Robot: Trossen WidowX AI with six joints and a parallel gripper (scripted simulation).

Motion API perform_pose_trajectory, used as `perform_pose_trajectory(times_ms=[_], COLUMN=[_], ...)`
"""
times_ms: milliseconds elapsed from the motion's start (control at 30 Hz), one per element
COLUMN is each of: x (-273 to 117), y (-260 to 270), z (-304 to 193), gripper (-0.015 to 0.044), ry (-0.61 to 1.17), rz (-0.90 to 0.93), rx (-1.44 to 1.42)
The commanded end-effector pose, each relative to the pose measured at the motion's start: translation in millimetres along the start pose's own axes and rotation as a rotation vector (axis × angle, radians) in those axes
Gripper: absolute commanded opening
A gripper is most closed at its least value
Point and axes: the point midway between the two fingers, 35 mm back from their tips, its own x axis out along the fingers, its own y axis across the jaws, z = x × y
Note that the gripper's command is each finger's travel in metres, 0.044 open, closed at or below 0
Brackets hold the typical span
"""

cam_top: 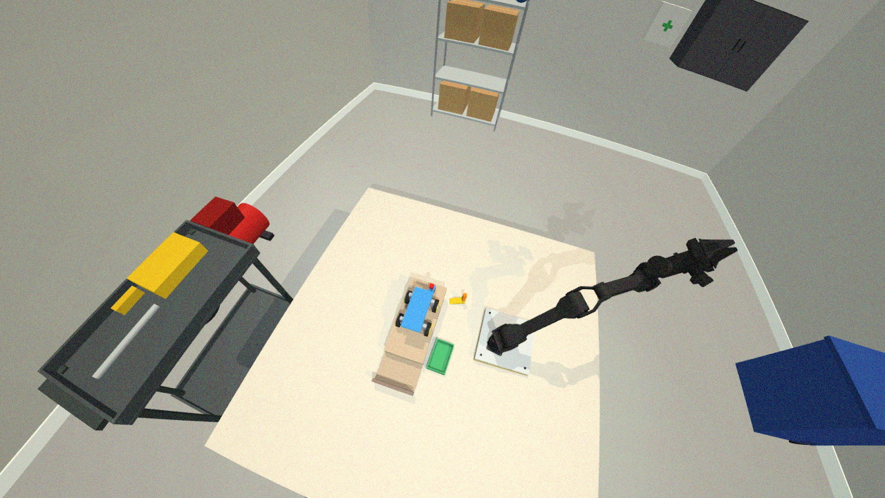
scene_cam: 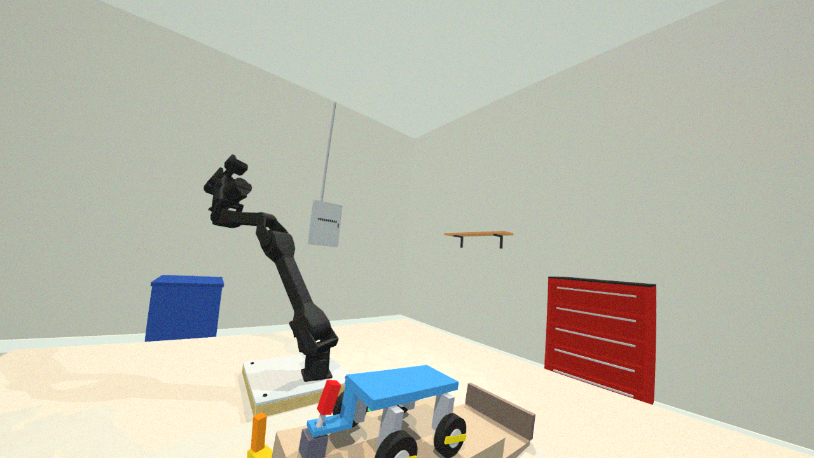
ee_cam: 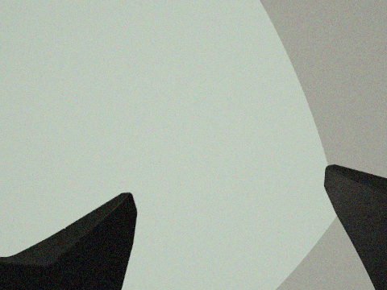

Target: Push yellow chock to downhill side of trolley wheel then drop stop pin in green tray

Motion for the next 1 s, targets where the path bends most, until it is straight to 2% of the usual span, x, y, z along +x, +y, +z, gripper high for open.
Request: perform_pose_trajectory(times_ms=[0,100,233,433,633,967], x=[-0.2,-4.3,-20.3,-57.0,-106.3,-212.3], y=[-0.4,-5.6,-17.4,-27.8,-26.3,5.4], z=[-1.1,-18.4,-68.5,-144.5,-214.6,-311.4], gripper=[0.0374,0.0295,0.019,0.019,0.019,0.019], ry=[0.002,0.03,0.133,0.341,0.599,1.104], rz=[-0.003,-0.048,-0.162,-0.297,-0.357,-0.253], rx=[-0.003,-0.046,-0.169,-0.385,-0.604,-0.938])
